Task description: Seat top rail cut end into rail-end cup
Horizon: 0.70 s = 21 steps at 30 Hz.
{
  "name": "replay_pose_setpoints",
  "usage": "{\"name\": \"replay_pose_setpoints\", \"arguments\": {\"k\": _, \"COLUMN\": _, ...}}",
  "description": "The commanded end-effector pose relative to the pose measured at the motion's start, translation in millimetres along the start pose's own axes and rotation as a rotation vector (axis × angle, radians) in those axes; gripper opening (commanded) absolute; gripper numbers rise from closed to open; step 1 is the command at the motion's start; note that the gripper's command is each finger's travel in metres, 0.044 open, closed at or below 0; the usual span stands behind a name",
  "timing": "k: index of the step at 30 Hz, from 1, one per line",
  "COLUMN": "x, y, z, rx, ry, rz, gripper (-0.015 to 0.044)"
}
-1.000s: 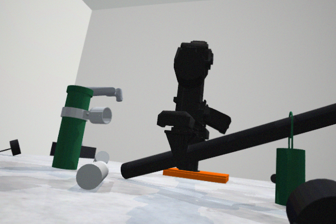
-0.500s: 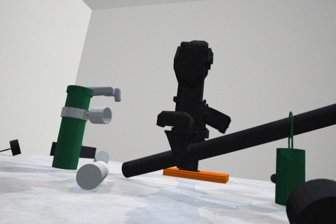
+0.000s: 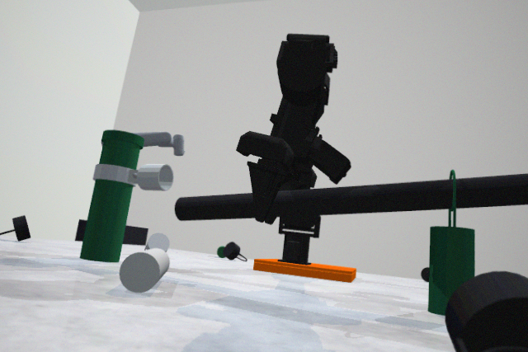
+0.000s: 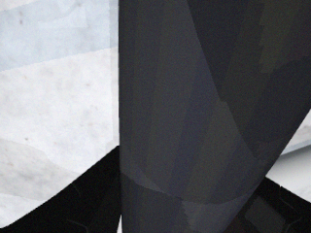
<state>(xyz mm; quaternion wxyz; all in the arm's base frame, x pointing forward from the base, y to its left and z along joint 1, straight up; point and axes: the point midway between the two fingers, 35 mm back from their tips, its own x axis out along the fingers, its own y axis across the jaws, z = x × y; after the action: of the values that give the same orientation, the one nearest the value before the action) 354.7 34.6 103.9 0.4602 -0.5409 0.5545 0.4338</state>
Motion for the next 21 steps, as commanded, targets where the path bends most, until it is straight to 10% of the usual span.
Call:
{"name": "replay_pose_setpoints", "arguments": {"k": 1, "x": -15.3, "y": -2.3, "z": -13.4, "rx": -0.004, "ry": 0.08, "rz": -0.008, "gripper": 0.0}}
{"name": "replay_pose_setpoints", "arguments": {"k": 21, "x": -21.4, "y": -1.9, "z": -17.8, "rx": -0.008, "ry": 0.102, "rz": -0.007, "gripper": 0.0}}
